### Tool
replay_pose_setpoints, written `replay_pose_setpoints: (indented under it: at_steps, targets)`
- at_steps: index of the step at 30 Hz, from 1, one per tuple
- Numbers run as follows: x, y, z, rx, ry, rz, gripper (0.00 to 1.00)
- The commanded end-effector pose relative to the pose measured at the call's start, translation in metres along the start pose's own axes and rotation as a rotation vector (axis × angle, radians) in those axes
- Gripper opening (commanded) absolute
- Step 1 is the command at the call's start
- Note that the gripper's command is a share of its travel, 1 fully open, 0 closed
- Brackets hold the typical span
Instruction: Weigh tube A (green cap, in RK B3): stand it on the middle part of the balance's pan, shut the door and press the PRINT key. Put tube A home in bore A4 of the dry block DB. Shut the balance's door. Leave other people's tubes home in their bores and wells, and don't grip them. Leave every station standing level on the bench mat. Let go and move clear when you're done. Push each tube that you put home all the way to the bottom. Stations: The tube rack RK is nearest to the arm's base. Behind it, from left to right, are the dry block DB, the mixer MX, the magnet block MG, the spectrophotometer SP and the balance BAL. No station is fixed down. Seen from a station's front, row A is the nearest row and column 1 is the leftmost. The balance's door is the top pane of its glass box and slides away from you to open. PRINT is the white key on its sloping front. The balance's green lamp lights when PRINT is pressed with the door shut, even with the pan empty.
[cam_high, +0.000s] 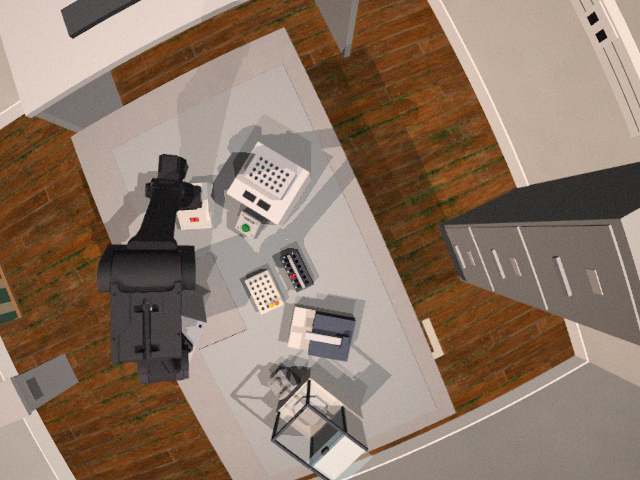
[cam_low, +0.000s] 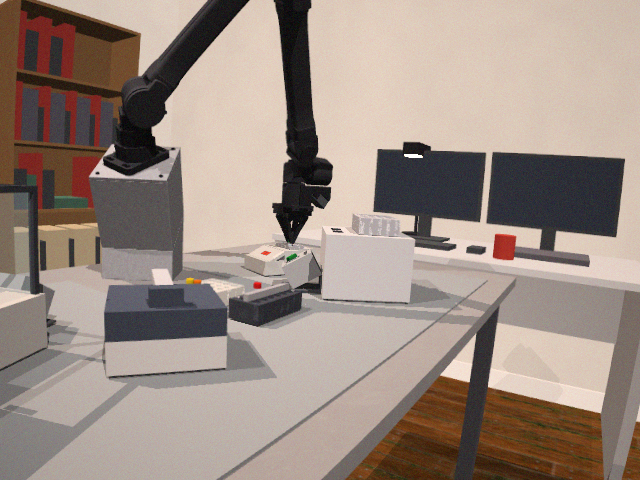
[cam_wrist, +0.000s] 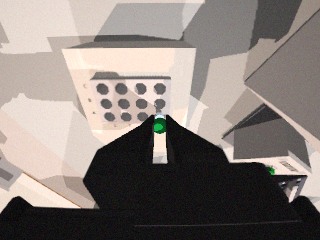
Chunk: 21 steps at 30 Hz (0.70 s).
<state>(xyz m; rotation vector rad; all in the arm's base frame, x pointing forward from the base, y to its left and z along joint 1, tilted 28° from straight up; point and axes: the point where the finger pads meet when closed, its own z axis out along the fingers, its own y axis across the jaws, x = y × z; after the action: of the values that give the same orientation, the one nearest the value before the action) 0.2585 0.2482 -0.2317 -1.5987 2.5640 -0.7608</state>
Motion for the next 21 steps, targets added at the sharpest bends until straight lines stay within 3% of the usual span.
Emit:
replay_pose_setpoints:
  at_steps: [1,7,8,21]
  targets:
    - [-0.008,-0.0003,-0.0022,0.003,-0.013,0.006,0.09]
    - [-0.008,-0.0002,-0.0022,0.003,-0.013,0.006,0.09]
    - [-0.0085,0.006,0.0002,0.007,-0.002,-0.002,0.36]
    - [-0.0081,-0.0002,-0.0039,0.003,-0.013,0.006,0.36]
